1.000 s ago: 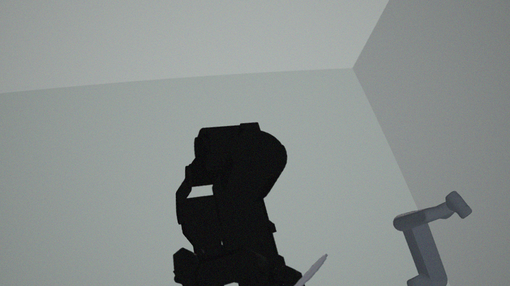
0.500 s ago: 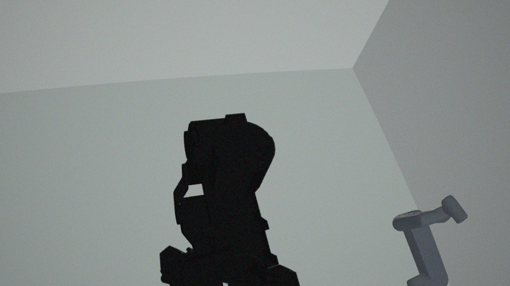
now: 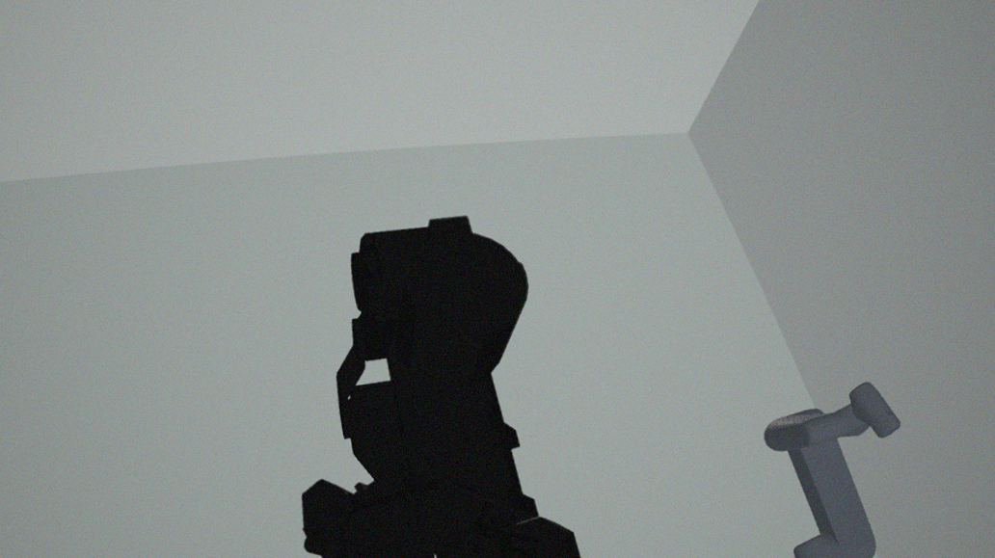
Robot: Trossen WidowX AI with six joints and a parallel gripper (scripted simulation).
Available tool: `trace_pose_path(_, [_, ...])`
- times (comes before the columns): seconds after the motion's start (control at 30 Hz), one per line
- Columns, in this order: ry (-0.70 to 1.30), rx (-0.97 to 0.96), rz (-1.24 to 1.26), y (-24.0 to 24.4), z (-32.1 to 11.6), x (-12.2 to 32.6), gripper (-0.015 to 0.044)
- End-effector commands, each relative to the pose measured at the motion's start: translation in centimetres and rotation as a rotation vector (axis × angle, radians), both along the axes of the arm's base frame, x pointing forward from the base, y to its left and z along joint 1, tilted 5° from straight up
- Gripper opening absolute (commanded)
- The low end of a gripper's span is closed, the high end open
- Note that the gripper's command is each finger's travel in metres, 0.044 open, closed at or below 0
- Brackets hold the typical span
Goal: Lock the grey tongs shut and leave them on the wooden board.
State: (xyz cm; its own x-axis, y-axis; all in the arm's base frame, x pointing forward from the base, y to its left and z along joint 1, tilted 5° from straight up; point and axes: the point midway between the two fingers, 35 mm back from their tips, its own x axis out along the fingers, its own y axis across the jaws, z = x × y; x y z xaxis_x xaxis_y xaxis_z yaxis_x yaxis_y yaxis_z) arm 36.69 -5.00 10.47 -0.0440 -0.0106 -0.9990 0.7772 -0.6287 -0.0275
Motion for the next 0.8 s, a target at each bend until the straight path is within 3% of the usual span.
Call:
trace_pose_path(0.0, [0.000,0.000,0.000,0.0,0.0,0.0,-0.0150])
trace_pose_path(0.47, [0.000,0.000,0.000,0.0,0.0,0.0,-0.0150])
trace_pose_path(0.6, [-0.022,-0.003,0.001,0.0,2.2,0.3,-0.0045])
trace_pose_path(0.77, [-0.079,-0.011,0.002,0.0,8.1,0.4,0.0086])
